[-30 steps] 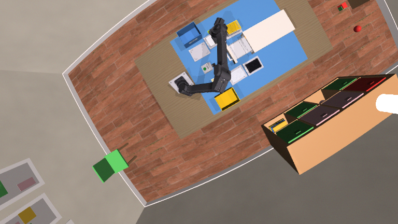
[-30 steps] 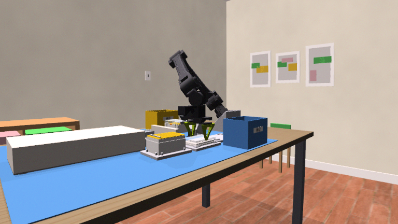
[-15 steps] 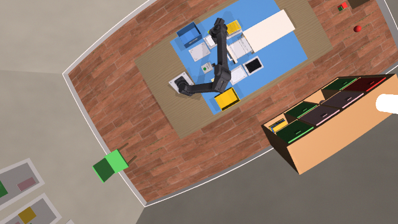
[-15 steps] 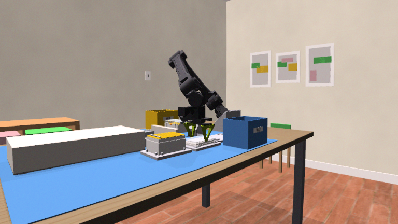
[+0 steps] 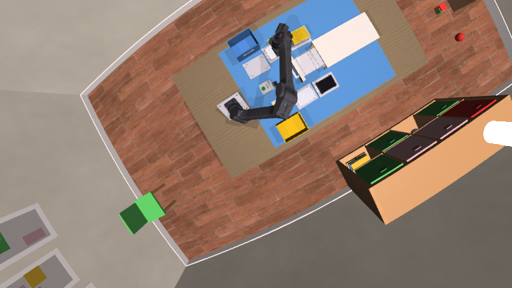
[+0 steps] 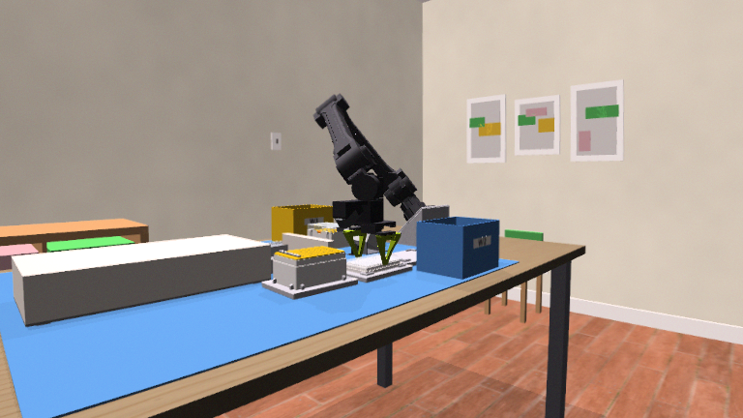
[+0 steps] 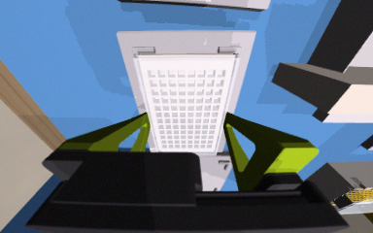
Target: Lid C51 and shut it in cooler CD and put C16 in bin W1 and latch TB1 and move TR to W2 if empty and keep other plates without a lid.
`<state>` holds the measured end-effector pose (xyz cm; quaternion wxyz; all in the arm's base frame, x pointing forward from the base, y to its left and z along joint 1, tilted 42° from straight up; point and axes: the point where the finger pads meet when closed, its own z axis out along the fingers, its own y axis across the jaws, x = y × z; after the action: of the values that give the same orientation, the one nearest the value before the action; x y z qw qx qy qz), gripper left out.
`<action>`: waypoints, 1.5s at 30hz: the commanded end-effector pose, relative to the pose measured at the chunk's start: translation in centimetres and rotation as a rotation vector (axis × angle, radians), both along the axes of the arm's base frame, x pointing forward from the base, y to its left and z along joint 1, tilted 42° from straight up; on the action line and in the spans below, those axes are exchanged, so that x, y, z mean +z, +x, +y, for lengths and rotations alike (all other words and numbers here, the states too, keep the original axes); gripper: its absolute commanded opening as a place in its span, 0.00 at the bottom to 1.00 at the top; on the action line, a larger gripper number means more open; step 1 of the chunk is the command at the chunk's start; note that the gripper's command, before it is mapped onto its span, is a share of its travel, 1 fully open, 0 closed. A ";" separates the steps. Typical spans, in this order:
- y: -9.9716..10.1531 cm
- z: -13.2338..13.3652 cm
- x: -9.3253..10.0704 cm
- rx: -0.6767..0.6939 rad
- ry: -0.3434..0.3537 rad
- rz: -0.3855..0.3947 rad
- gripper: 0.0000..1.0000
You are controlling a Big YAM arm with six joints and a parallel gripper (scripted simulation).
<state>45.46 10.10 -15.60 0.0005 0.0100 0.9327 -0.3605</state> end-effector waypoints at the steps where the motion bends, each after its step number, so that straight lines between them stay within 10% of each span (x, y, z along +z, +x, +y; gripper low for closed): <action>1: 0.0 -0.1 -0.6 0.010 -0.001 0.002 0.00; 39: 0.2 -0.1 -0.6 0.008 0.000 0.000 0.00; 40: 0.2 -0.1 -0.6 0.008 0.000 0.000 1.00; 45: 0.2 -0.1 -0.6 0.008 0.000 -0.001 1.00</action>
<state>45.46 10.10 -15.60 0.0005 0.0099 0.9327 -0.3605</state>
